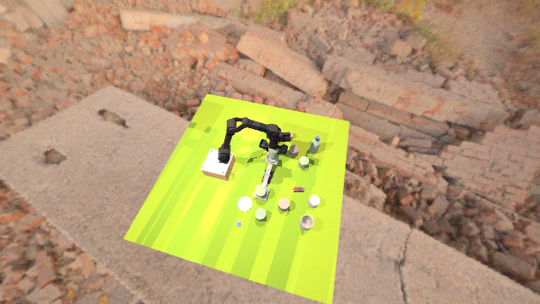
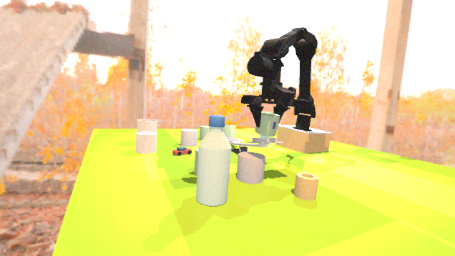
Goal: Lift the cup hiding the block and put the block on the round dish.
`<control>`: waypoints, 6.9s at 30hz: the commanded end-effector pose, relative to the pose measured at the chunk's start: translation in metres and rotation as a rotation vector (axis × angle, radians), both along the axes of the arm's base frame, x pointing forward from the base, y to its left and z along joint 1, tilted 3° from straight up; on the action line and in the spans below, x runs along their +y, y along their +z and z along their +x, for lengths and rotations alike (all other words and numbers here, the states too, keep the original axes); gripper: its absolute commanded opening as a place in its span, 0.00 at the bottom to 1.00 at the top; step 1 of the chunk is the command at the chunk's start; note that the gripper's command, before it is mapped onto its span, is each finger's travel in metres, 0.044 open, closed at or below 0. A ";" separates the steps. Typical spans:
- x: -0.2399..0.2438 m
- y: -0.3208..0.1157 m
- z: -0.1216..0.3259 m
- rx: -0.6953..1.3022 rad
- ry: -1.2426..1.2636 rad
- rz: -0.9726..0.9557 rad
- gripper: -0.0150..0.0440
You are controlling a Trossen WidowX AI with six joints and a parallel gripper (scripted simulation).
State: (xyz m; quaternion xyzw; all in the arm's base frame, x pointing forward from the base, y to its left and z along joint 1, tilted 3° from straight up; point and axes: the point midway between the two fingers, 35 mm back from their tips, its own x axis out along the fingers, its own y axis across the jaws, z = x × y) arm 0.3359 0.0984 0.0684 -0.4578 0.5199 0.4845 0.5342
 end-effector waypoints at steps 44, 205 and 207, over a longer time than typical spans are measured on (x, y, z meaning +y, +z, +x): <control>-0.003 0.046 -0.005 -0.004 0.002 0.002 0.25; -0.014 0.008 -0.006 0.011 -0.579 0.006 0.69; -0.014 0.008 -0.006 0.011 -0.579 0.006 0.69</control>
